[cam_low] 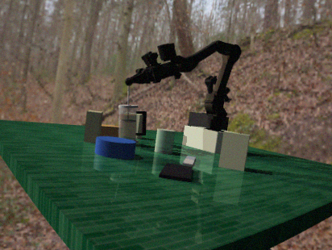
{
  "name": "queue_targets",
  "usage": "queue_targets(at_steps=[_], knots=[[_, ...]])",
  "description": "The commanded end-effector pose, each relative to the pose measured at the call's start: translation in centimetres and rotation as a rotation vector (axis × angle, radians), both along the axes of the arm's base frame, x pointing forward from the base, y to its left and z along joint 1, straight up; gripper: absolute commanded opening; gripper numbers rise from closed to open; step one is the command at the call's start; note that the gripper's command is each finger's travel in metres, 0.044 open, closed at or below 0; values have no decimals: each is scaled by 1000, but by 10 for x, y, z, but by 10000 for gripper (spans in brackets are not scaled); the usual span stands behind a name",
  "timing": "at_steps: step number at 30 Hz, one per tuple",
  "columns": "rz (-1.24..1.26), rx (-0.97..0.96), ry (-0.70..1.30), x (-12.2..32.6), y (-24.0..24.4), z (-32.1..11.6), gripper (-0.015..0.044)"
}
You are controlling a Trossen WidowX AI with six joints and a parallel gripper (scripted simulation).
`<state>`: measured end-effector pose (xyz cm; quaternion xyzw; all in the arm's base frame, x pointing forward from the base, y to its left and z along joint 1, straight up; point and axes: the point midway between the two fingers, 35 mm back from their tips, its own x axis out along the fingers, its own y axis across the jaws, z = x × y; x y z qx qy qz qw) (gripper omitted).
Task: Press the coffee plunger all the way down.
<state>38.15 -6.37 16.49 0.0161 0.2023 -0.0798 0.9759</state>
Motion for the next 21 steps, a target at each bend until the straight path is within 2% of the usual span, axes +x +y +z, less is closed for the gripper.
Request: queue_targets(at_steps=[1, 21], knots=[[-4, 18, 98, -8, 1, -41, 127], [-4, 17, 97, 8, -1, -60, 127]])
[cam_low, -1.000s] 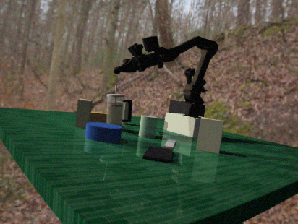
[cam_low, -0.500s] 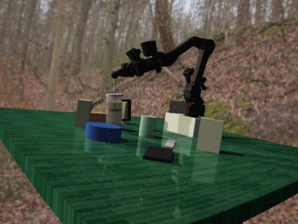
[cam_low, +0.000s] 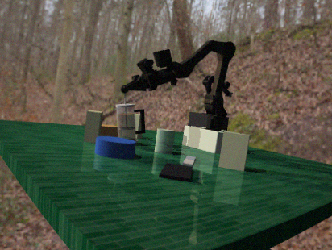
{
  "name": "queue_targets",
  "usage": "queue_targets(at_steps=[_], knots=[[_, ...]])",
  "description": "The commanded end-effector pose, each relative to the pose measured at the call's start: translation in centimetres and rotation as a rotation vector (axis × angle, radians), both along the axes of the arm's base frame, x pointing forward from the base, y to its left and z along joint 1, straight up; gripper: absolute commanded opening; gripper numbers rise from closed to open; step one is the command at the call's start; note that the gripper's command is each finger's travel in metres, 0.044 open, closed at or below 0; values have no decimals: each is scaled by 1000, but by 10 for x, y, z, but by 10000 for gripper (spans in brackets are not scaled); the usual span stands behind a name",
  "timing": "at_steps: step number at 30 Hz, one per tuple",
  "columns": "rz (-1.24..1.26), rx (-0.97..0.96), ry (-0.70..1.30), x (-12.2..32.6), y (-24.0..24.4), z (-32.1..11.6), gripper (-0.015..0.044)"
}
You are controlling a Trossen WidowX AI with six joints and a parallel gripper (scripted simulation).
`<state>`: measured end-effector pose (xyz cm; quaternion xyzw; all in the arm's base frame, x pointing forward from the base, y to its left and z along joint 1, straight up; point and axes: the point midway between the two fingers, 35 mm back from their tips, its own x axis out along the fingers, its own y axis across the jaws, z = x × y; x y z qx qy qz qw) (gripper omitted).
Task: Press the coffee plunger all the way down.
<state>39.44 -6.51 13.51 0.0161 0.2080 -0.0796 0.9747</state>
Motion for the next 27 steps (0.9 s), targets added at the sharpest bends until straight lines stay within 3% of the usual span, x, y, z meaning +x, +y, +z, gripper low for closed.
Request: queue_targets(at_steps=[1, 27], knots=[[-4, 17, 85, -4, 1, -30, 127], [-4, 16, 84, 5, 0, -26, 127]])
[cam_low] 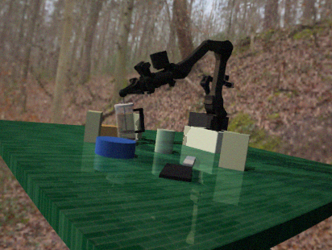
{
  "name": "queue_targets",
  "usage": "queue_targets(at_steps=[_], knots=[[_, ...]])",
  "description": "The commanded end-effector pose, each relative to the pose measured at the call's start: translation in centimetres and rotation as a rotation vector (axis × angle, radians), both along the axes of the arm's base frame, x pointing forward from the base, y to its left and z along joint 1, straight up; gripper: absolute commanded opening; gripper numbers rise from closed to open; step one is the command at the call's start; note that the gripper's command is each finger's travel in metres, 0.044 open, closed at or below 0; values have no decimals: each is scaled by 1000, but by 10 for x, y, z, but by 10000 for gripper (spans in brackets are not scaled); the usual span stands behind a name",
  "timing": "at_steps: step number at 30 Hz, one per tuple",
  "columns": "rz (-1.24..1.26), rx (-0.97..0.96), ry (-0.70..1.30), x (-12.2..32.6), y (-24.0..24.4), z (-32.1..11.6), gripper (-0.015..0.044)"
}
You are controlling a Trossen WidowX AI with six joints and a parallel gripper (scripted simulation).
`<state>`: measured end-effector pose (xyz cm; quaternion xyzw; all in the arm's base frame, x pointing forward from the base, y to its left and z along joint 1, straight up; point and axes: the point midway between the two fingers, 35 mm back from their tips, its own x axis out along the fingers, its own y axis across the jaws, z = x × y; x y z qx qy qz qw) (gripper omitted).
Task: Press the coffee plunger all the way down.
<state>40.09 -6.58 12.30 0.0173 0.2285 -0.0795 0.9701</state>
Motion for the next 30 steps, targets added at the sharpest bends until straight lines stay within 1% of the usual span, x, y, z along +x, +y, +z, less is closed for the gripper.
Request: queue_targets(at_steps=[1, 30], knots=[[-4, 11, 43, -2, 0, -14, 127], [-4, 11, 42, 2, 0, -13, 127]])
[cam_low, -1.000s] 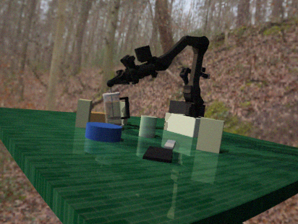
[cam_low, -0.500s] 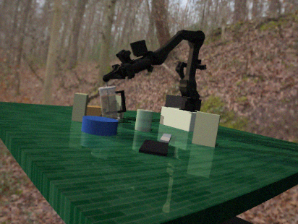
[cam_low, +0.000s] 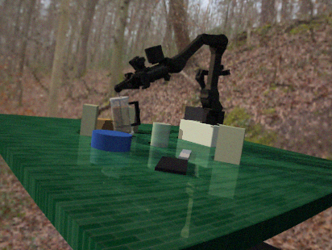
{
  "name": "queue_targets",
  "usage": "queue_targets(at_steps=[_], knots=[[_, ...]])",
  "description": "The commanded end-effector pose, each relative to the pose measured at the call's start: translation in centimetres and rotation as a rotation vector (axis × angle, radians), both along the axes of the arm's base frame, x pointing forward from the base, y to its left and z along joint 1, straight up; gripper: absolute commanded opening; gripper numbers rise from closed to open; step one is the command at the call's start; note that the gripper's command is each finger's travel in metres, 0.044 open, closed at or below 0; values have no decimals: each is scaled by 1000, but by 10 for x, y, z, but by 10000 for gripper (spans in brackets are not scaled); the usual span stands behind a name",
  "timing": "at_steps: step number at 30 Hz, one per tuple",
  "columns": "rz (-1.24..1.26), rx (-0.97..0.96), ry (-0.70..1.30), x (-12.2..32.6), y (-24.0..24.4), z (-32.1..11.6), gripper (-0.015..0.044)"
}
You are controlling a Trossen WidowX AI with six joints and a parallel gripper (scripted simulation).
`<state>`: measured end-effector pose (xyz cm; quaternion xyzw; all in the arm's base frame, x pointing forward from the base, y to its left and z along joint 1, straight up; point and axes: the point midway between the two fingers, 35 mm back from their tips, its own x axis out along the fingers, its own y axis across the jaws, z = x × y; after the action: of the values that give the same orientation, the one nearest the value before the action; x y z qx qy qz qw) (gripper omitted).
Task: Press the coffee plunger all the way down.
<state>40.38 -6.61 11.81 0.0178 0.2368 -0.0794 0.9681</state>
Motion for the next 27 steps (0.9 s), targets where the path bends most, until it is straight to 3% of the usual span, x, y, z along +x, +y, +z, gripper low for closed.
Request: queue_targets(at_steps=[1, 27], knots=[[-4, 8, 25, 0, 0, -8, 127], [-4, 8, 25, 3, 0, -8, 127]])
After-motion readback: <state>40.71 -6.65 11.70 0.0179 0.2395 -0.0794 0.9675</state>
